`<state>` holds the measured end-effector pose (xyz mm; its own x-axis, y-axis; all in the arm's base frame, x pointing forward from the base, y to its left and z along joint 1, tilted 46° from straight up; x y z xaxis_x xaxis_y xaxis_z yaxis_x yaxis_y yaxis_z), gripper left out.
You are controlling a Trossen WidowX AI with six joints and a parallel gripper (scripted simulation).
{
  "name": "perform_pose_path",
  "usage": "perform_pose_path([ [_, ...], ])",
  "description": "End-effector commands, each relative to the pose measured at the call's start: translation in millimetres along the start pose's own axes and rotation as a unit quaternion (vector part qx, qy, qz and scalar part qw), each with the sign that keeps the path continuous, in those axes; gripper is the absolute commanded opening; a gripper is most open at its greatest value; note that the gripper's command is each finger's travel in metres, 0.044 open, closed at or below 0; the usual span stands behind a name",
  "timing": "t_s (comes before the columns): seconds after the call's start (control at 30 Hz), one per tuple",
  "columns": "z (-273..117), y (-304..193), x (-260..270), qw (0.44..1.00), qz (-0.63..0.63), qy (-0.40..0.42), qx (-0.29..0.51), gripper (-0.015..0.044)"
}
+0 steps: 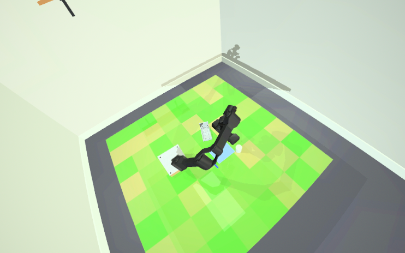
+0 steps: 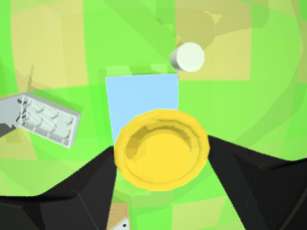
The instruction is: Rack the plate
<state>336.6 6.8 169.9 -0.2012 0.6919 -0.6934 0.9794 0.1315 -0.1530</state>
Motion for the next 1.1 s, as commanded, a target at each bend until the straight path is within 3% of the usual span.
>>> perform_pose_path([
  [0.0, -4.3, 0.0, 0.2, 1.0, 0.002, 0.002, 0.003, 0.0],
  [0.57, -5.2, -35.8, 135.4, 0.971, 0.237, 0.003, 0.017, 0.0],
  [0.8, -3.0, -36.6, 136.8, 0.972, 0.234, 0.008, 0.022, 0.0],
  [1.07, 20.6, -38.1, 138.7, 0.982, 0.165, 0.069, 0.064, 0.0],
])
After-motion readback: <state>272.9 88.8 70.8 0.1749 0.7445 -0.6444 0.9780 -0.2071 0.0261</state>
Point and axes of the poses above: the point midway between the two fingers, 35 mm back from their tips, its own z axis out along the fingers, its own x axis across the jaws, y = z × x, the point moved 2 cm from there along -z, back along the fingers, and after that the axes turned 10 degrees about -z, right-handed, at the moved point
